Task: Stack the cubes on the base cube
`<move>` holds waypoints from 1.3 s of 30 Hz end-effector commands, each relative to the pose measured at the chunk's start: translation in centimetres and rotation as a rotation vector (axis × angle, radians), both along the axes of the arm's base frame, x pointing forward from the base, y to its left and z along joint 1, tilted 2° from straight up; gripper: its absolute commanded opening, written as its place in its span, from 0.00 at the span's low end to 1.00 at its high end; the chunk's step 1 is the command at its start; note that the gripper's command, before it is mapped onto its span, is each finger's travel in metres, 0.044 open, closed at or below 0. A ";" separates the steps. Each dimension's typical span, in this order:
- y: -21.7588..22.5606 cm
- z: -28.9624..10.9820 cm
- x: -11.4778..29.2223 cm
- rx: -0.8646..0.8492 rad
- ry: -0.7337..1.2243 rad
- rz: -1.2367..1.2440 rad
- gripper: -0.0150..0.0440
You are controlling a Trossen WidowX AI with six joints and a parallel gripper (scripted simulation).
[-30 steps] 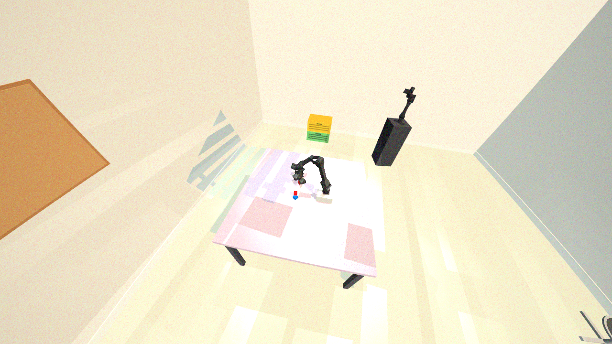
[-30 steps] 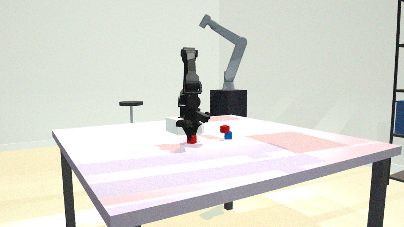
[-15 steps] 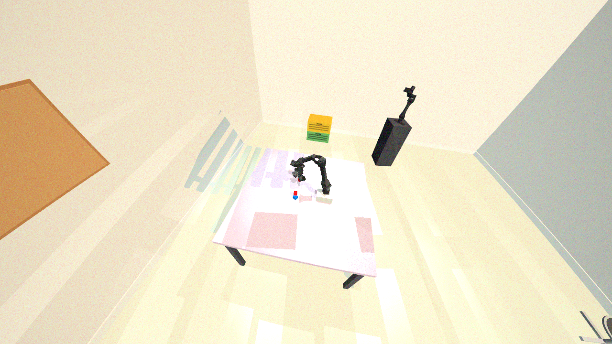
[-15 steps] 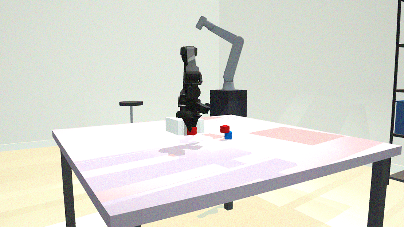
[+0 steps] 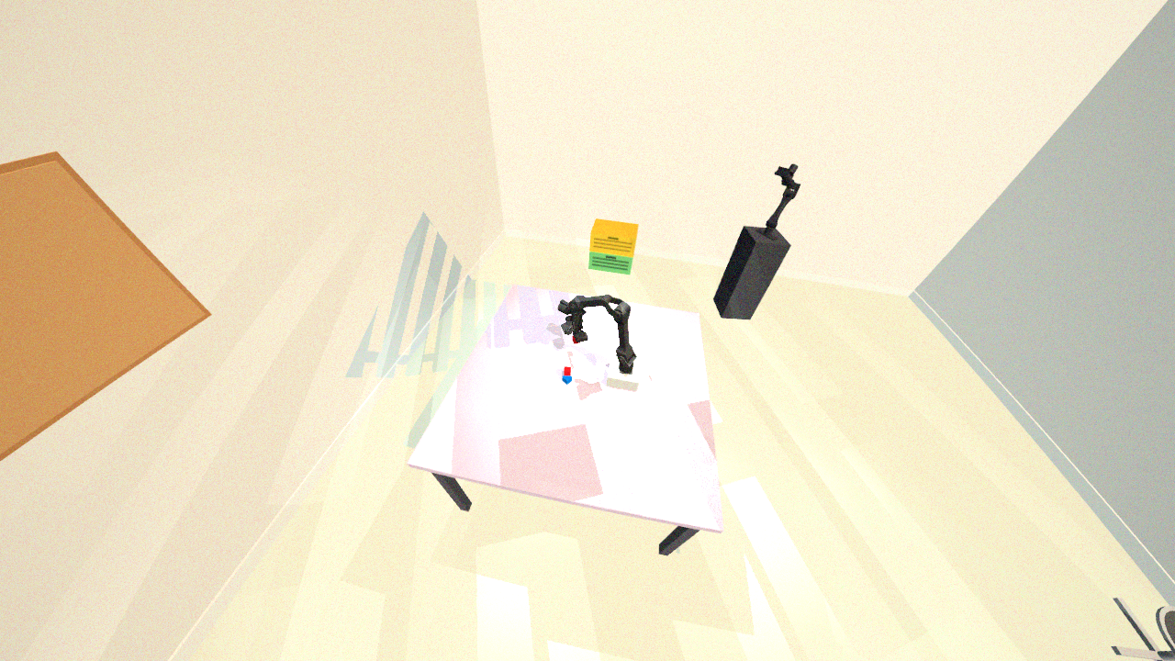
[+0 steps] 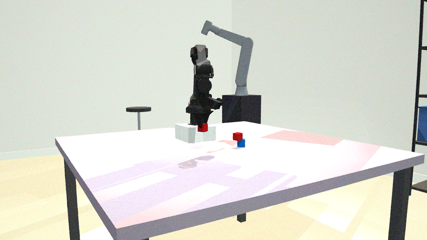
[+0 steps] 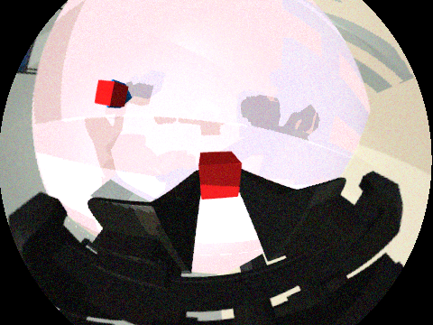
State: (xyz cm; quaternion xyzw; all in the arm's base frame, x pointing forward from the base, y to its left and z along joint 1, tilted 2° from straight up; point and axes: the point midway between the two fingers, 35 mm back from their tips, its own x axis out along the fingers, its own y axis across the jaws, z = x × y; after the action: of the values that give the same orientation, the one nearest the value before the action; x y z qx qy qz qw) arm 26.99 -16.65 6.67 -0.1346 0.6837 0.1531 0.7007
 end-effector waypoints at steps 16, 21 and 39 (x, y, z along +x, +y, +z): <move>2.5 1.9 1.2 0.000 -0.003 -0.236 0.43; 3.9 1.9 1.8 0.004 0.000 -0.361 0.43; 9.0 1.8 3.3 0.019 0.013 -0.814 0.43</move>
State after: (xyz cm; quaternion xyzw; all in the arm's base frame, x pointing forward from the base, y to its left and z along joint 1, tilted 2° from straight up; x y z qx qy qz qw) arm 30.00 -8.68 8.47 0.1245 0.6903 -0.1005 0.7056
